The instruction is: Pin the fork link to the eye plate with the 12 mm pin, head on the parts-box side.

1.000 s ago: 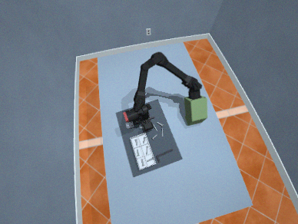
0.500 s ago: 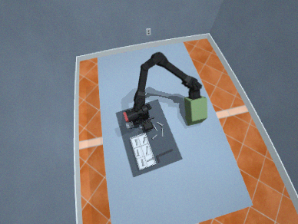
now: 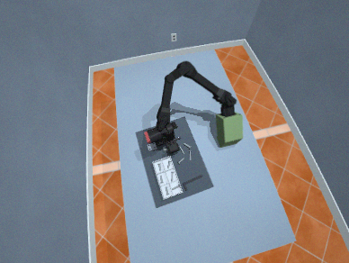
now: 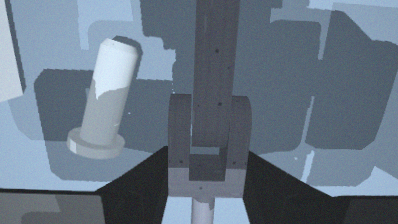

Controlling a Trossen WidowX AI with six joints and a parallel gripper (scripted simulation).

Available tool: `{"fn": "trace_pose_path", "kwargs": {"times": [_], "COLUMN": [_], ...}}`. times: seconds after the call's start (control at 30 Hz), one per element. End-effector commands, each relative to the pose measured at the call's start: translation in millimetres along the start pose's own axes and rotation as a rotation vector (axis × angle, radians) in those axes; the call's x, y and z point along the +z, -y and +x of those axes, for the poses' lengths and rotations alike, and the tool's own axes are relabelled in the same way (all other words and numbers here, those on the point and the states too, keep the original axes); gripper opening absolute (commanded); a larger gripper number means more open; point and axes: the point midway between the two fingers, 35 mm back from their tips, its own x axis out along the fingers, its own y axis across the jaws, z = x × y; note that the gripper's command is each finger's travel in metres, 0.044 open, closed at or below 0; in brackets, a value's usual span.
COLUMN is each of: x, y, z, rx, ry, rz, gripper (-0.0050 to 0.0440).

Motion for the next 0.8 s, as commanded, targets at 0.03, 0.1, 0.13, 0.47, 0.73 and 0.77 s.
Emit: {"fn": "trace_pose_path", "kwargs": {"times": [0.03,0.1,0.13,0.47,0.73,0.77], "x": [3.7,3.7,3.7,3.7,3.7,3.7], "y": [2.0,2.0,2.0,2.0,2.0,2.0], "z": [-5.3,-5.3,-5.3,-5.3,-5.3,-5.3], "rx": [-0.004,-0.004,-0.004,-0.004,-0.004,-0.004], "ry": [0.018,0.018,0.018,0.018,0.018,0.018], "rz": [0.004,0.004,0.004,0.004,0.004,0.004], "gripper": [-0.0050,-0.0050,-0.0050,-0.0050,0.0210,0.0210]}}
